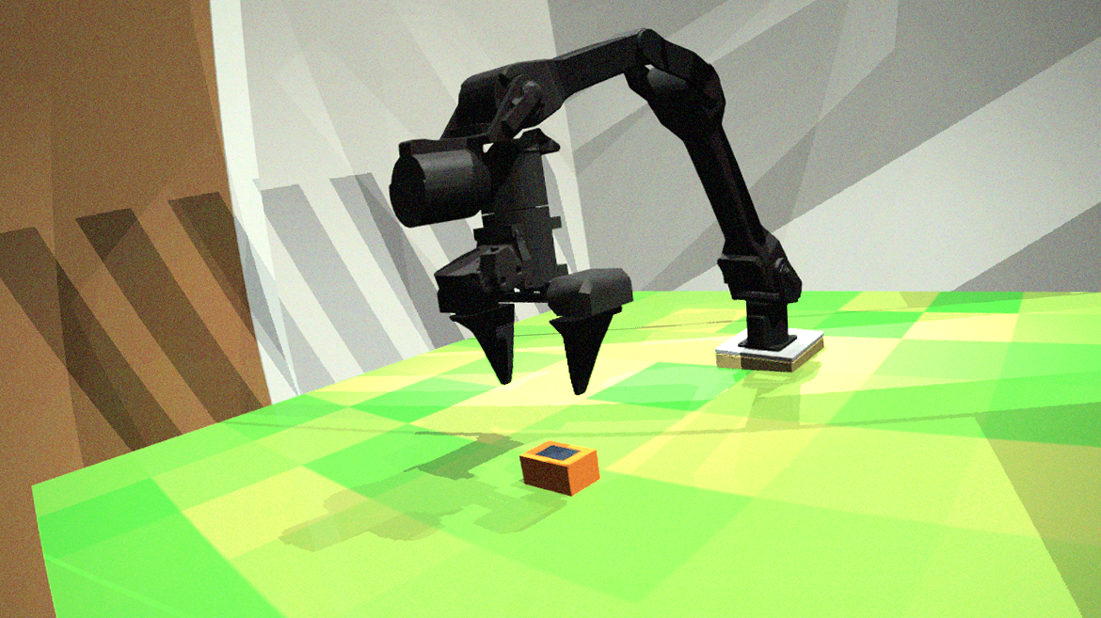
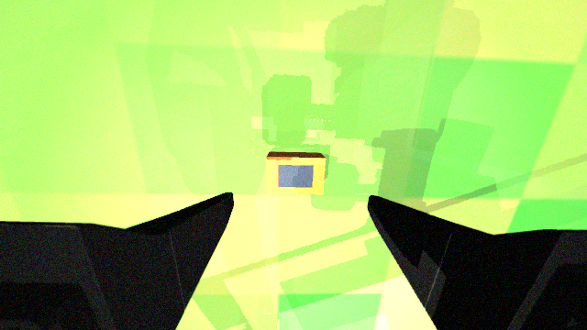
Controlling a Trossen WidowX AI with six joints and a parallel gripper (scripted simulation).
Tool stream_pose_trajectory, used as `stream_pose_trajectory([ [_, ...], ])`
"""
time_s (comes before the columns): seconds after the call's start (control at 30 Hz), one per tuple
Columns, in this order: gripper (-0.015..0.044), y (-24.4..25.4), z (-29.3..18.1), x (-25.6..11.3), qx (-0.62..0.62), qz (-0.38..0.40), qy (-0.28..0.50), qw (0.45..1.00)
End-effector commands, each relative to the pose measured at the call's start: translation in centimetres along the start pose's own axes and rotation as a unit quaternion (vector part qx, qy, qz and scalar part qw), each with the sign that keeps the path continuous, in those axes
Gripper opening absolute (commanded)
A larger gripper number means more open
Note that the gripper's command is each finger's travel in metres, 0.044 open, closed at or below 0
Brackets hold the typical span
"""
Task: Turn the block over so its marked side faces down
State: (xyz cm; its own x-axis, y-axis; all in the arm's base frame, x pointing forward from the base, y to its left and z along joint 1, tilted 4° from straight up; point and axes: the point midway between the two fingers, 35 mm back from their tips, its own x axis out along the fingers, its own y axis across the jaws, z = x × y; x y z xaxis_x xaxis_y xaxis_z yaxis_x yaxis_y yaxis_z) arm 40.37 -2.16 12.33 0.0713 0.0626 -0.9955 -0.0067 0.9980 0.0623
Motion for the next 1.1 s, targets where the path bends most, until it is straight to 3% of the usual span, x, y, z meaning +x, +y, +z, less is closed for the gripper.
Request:
stream_pose_trajectory([
  [0.0,0.044,0.0,-0.5,2.4,-0.005,0.0,0.006,1.0],
  [1.07,0.044,0.1,-0.6,7.7,-0.005,0.0,0.006,1.0],
])
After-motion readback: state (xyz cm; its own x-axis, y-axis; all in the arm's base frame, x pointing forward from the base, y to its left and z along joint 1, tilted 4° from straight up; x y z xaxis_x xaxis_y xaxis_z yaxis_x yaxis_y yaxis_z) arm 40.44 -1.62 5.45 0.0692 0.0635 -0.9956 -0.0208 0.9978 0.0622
